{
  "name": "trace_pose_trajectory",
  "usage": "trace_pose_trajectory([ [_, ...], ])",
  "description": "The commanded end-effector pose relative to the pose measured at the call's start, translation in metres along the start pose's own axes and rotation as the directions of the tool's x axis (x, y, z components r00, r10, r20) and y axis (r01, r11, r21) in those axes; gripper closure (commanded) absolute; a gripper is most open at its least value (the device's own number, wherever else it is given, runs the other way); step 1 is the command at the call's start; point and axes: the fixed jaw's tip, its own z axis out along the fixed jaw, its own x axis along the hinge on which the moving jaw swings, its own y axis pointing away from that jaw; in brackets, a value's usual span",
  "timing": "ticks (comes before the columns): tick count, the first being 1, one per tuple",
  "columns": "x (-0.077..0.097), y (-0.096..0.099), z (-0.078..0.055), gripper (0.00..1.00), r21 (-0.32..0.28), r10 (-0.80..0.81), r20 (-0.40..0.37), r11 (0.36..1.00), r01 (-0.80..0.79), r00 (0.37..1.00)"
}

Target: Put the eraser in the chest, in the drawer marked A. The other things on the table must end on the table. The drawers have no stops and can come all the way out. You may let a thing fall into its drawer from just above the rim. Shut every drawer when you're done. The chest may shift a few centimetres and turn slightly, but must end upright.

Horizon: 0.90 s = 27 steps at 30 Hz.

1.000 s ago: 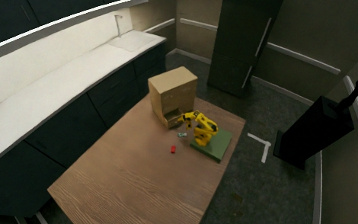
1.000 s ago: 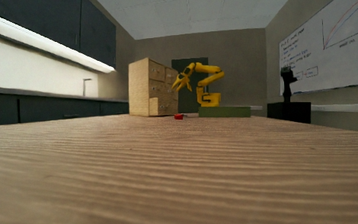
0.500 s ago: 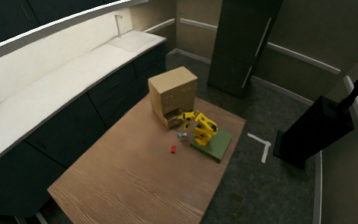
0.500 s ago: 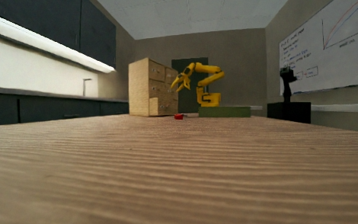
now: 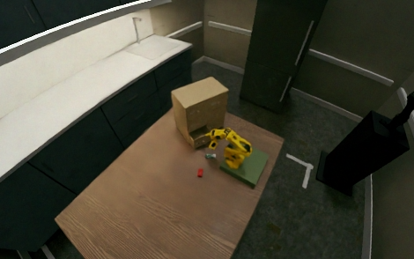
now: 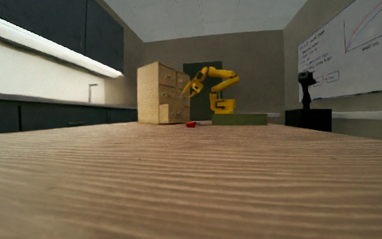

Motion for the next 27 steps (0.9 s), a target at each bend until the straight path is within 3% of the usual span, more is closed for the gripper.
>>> trace_pose_trajectory([
  [1,0.0032,-0.0031,-0.0019,0.79,0.021,0.084,-0.016,0.996,-0.084,0.996],
  [16,0.0022,-0.0029,-0.0019,0.79,0.025,0.398,-0.015,0.917,-0.398,0.917],
  [27,0.0015,-0.0034,-0.0019,0.79,0.029,0.632,-0.012,0.775,-0.632,0.775],
])
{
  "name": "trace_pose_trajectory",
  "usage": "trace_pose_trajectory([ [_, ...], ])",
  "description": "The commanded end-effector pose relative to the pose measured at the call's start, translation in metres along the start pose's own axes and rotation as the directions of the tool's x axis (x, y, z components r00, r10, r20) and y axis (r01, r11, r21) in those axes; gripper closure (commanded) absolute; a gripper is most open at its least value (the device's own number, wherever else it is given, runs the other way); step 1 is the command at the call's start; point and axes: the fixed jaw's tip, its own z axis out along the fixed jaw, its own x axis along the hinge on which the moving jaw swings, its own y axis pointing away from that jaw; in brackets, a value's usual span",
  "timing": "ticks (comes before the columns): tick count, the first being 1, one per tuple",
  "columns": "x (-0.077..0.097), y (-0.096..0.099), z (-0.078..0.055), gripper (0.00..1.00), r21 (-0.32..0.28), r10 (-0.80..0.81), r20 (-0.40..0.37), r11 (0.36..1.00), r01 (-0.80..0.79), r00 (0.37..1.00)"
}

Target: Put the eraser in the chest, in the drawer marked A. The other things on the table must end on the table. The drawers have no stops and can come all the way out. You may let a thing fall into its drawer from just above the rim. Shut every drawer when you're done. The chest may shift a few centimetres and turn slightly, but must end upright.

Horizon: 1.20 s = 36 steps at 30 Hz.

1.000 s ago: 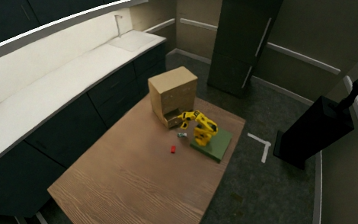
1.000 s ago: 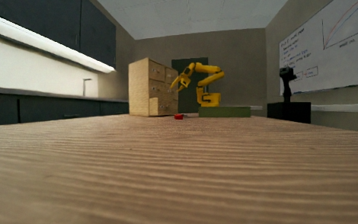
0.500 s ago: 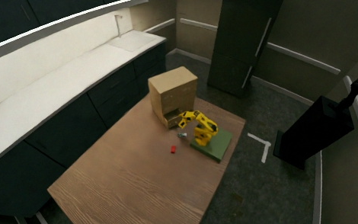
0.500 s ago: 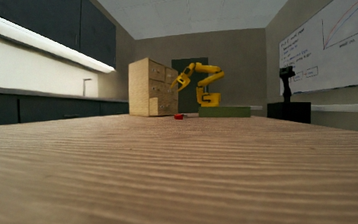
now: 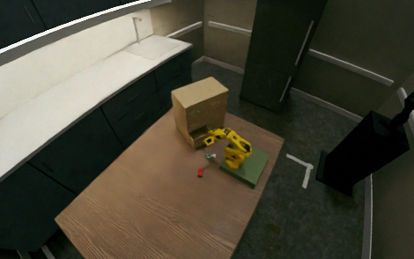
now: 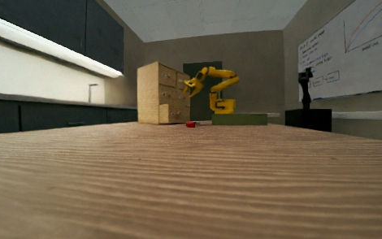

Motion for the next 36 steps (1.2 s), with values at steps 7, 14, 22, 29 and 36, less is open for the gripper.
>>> trace_pose_trajectory([
  [7,0.0005,-0.0048,-0.0018,0.79,0.027,0.210,-0.001,0.977,-0.210,0.978],
  [14,0.0000,-0.0053,-0.0018,0.79,0.028,0.377,0.001,0.926,-0.377,0.926],
  [22,-0.0004,-0.0060,-0.0018,0.79,0.029,0.532,0.003,0.846,-0.532,0.847],
  [29,-0.0006,-0.0068,-0.0018,0.79,0.031,0.653,0.006,0.757,-0.652,0.758],
  [36,-0.0007,-0.0078,-0.0018,0.79,0.032,0.774,0.009,0.632,-0.774,0.633],
])
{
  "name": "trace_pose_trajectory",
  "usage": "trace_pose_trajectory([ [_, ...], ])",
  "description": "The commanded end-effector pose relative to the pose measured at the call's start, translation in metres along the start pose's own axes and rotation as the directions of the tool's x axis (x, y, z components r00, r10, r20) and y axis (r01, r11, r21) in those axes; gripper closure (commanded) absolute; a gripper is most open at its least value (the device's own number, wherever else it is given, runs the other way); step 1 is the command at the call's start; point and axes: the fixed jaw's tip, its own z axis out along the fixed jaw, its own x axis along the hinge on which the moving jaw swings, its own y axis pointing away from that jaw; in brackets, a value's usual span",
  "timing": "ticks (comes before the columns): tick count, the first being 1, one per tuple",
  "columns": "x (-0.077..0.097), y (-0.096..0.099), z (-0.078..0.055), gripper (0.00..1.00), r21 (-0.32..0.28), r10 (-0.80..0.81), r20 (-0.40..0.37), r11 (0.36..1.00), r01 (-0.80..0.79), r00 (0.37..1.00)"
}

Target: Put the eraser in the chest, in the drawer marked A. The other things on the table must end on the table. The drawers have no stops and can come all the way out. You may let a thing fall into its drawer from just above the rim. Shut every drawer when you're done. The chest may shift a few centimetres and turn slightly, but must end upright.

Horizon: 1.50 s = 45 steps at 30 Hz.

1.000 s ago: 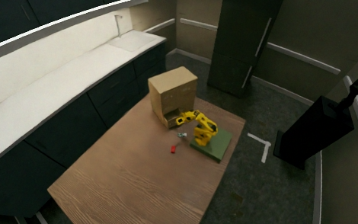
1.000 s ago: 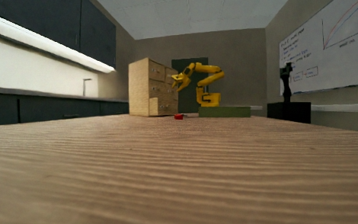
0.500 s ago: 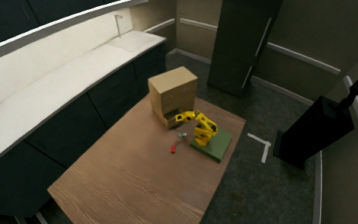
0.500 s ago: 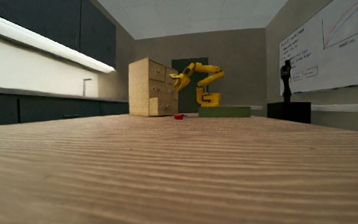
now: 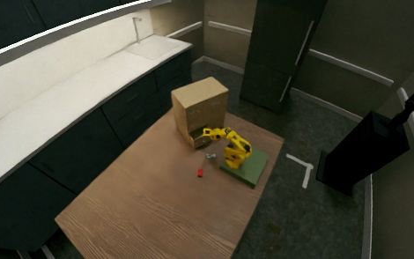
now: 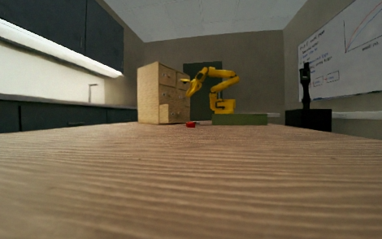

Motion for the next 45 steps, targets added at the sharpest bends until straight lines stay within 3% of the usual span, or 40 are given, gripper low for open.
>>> trace_pose_trajectory([
  [1,-0.0029,-0.0044,-0.0017,0.79,0.019,0.111,0.017,0.994,-0.111,0.994],
  [11,-0.0039,-0.0055,-0.0017,0.79,0.019,0.306,0.019,0.952,-0.306,0.952],
  [21,-0.0047,-0.0069,-0.0017,0.79,0.019,0.489,0.022,0.872,-0.489,0.872],
  [27,-0.0052,-0.0080,-0.0017,0.79,0.018,0.608,0.024,0.793,-0.609,0.793],
  [45,-0.0052,-0.0080,-0.0017,0.79,0.018,0.608,0.024,0.793,-0.609,0.793],
])
